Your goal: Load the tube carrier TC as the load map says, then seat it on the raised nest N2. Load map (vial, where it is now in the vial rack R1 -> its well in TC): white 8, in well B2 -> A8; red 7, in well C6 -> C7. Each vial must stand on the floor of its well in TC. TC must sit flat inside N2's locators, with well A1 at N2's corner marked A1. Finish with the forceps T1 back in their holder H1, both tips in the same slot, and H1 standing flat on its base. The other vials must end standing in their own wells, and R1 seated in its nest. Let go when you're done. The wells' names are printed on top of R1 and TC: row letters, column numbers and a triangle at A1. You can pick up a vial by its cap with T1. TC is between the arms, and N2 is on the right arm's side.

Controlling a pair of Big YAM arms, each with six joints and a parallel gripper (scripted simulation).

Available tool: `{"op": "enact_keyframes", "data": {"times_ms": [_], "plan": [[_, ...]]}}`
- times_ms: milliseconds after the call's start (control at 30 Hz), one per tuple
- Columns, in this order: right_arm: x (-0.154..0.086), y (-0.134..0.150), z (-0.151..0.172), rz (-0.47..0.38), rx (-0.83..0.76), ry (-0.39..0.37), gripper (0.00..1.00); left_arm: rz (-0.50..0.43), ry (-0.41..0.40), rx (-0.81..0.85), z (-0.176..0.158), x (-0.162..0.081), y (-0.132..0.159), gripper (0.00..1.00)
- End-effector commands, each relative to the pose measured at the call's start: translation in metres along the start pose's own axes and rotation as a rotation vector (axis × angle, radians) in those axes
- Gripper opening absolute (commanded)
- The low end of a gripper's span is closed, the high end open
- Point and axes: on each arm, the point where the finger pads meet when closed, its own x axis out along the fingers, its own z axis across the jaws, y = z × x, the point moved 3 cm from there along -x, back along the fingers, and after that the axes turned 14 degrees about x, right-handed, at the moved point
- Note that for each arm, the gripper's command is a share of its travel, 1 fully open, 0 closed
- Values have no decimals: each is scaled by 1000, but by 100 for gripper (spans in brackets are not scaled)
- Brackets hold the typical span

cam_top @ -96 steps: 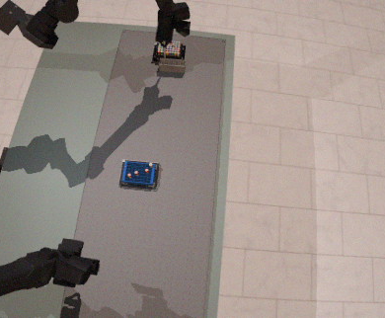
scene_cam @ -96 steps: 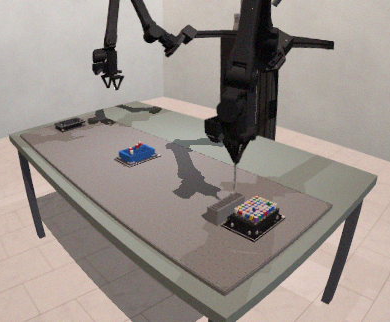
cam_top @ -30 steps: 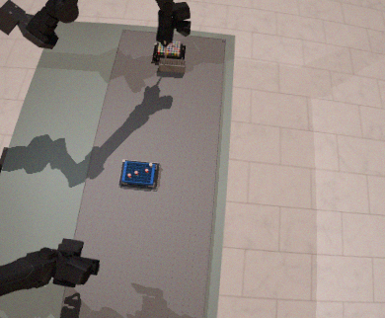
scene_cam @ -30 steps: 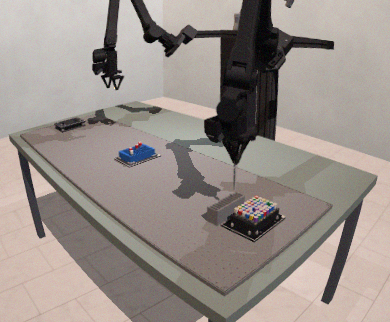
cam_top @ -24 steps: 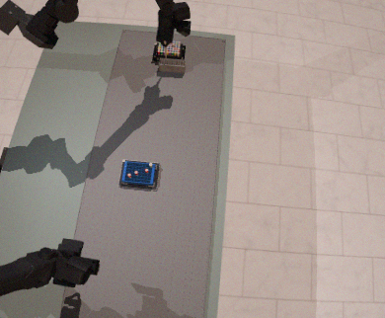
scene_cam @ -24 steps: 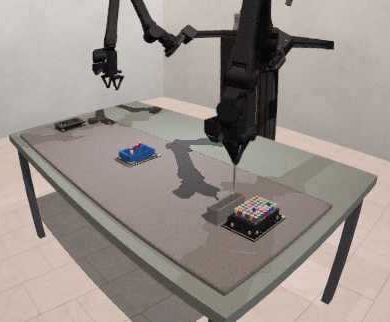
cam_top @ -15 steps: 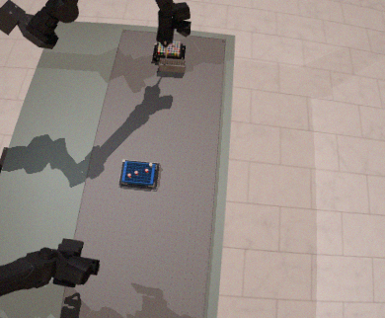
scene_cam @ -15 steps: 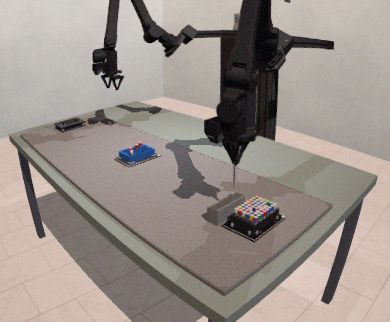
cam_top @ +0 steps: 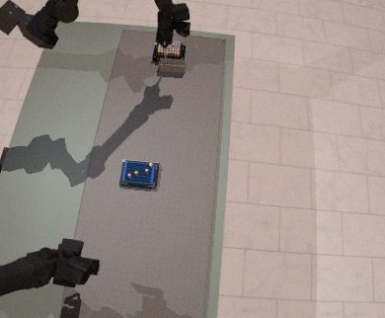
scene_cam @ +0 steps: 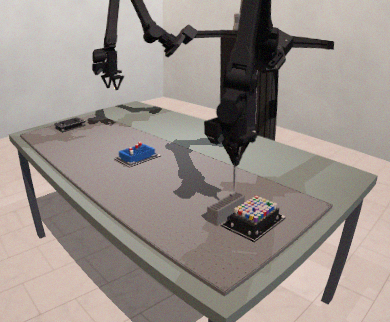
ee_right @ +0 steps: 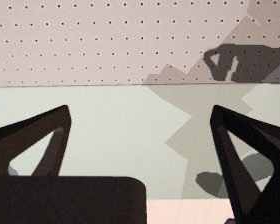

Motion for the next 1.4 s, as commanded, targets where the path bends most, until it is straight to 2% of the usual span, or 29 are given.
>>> {"op": "enact_keyframes", "data": {"times_ms": [0,1367], "plan": [[-2,-5,0,-5,-14,-2,100,14,7,8,-4,9,7,7],[-2,-5,0,-5,-14,-2,100,1,-7,2,6,18,-1,7]]}}
